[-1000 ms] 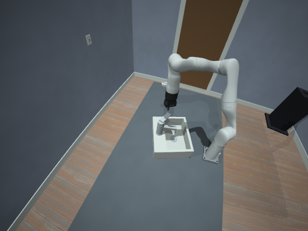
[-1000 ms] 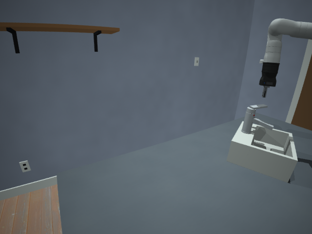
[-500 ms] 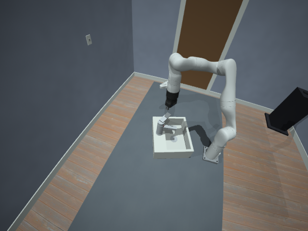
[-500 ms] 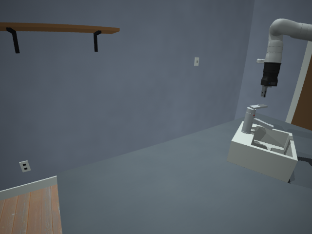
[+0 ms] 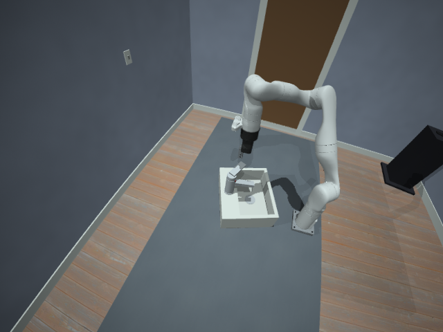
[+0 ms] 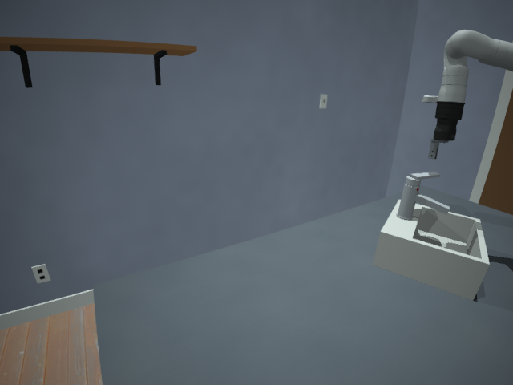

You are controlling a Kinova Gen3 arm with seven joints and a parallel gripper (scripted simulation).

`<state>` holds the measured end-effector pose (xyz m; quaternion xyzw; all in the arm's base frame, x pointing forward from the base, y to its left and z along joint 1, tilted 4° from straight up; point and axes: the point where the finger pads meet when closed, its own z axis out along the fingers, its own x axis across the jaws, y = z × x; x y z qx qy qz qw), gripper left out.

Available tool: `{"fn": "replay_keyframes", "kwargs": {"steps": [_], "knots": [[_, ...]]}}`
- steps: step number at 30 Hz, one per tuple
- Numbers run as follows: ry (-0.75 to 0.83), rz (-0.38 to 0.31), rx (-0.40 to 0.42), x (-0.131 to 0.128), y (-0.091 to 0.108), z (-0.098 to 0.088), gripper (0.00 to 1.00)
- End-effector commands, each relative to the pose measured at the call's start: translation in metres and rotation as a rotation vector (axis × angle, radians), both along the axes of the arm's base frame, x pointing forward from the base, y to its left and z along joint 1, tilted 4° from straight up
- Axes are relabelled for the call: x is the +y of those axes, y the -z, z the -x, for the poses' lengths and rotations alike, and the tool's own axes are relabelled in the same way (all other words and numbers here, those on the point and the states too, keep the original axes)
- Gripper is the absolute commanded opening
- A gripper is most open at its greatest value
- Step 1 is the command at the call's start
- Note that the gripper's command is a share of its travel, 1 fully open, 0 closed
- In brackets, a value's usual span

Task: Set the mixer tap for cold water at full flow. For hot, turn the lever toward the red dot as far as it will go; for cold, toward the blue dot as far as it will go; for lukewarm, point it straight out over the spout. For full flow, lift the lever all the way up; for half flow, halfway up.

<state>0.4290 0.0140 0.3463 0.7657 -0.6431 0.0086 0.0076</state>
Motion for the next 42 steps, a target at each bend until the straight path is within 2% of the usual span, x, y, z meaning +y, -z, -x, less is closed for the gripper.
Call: {"fn": "replay_keyframes", "kwargs": {"steps": [1,8,10,25,42], "knots": [[-0.074,-0.008,0.005,0.000,0.001,0.000,0.00],[-0.330,-0.003,0.002,0.003,-0.002,0.003,0.00],[-0.330,-0.003,0.002,0.003,-0.002,0.003,0.00],[-0.771,0.017,-0.007,0.007,-0.010,0.011,0.00],[-1.024,0.036,-0.012,0.007,-0.015,0.016,0.00]]}}
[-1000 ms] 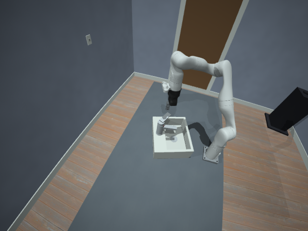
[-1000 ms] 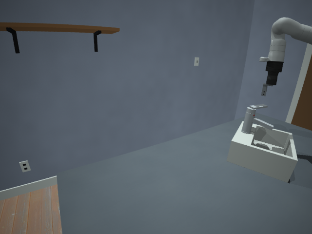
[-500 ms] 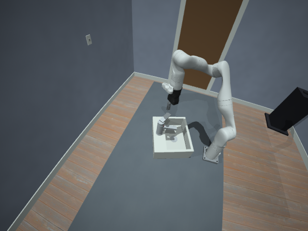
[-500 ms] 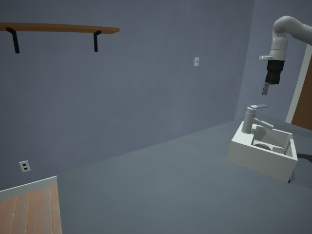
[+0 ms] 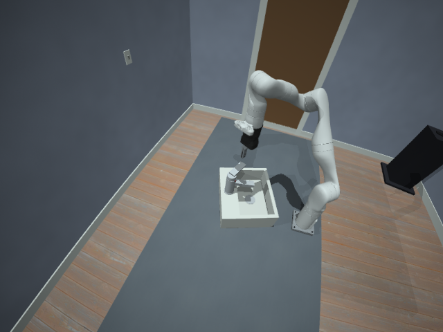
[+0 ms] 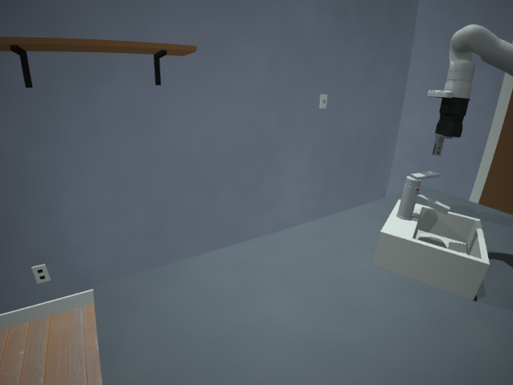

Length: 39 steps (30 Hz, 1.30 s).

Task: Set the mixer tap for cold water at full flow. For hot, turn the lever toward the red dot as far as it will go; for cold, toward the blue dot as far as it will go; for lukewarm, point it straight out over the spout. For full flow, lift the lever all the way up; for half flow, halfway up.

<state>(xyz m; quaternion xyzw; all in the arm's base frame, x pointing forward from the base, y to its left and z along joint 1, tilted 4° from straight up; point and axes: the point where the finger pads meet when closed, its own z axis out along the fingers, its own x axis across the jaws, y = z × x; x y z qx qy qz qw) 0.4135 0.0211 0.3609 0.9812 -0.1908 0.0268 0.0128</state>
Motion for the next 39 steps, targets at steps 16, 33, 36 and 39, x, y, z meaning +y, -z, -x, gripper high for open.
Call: {"fn": "replay_keyframes", "kwargs": {"steps": [16,33,36,39], "knots": [[-0.087,0.004,-0.003,0.0003,-0.0018,0.0018,0.00],[-0.090,0.005,-0.003,0.0003,-0.0019,0.0018,1.00],[-0.090,0.005,-0.003,0.0003,-0.0019,0.0018,1.00],[-0.090,0.005,-0.003,0.0003,-0.0019,0.0018,1.00]]}}
